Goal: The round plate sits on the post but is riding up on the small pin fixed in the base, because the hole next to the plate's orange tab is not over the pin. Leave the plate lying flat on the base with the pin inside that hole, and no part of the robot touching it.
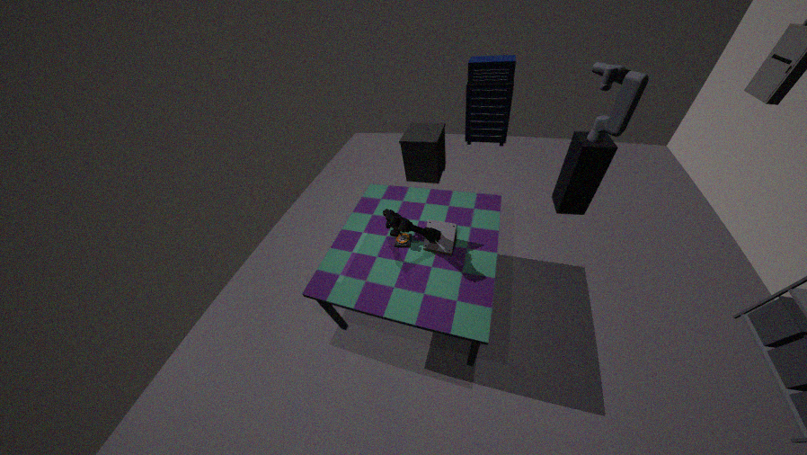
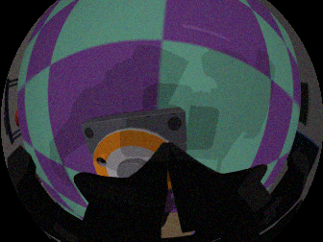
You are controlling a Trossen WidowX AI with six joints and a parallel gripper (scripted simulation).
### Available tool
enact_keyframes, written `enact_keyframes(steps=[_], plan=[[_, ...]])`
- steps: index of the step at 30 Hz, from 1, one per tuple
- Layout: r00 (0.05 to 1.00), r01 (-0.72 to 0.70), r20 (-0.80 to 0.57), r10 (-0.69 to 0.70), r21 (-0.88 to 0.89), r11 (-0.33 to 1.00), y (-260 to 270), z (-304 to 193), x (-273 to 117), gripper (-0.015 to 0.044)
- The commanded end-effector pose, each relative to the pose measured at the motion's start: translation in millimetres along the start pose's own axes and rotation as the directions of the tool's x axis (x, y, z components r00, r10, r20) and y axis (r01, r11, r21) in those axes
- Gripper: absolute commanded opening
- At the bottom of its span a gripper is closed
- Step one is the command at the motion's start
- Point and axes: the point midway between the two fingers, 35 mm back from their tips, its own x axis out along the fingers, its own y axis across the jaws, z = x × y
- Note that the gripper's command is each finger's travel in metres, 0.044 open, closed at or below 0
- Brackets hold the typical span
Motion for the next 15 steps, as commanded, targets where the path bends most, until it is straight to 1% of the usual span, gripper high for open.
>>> enact_keyframes(steps=[1,15], plan=[[1.000,0.006,-0.018,-0.005,0.010,1.000,-4.7,-6.5,3.5,0.0000],[1.000,0.006,-0.018,-0.006,0.010,1.000,-8.0,-10.7,3.4,0.0000]])
